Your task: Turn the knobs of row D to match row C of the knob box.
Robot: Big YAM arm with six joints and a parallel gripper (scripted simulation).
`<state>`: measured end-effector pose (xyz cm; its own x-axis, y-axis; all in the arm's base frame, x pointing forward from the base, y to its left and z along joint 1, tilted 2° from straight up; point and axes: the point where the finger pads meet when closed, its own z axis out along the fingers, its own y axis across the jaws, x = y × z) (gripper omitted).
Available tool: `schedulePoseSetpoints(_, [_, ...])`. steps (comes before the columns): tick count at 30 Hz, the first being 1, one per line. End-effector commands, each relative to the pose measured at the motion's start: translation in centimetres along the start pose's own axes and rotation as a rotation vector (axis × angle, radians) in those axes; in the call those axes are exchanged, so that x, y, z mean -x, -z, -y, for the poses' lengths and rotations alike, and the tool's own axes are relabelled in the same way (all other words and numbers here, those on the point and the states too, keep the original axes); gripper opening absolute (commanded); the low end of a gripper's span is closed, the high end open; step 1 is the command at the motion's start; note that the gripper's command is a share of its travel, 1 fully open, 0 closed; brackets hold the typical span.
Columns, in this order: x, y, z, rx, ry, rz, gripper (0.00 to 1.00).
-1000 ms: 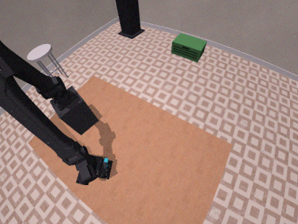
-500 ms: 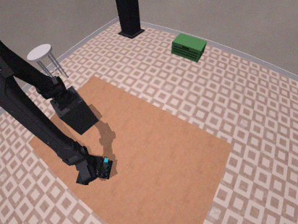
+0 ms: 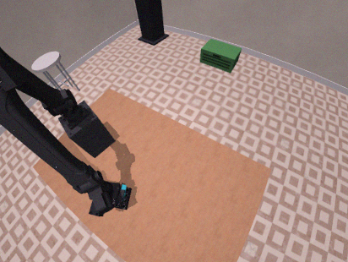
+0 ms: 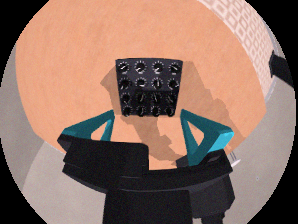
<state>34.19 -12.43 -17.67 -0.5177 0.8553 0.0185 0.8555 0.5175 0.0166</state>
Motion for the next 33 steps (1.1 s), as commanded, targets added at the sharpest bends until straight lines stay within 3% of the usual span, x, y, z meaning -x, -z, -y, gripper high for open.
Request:
schedulePoseSetpoints(1, [0.4, 0.1, -0.3, 0.007, 0.003, 0.007, 1.0])
schedulePoseSetpoints(14, [-0.2, 0.9, -1.0, 0.027, 0.002, 0.03, 1.0])
schedulePoseSetpoints(33, [-3.8, 0.8, -1.0, 0.027, 0.002, 0.027, 1.0])
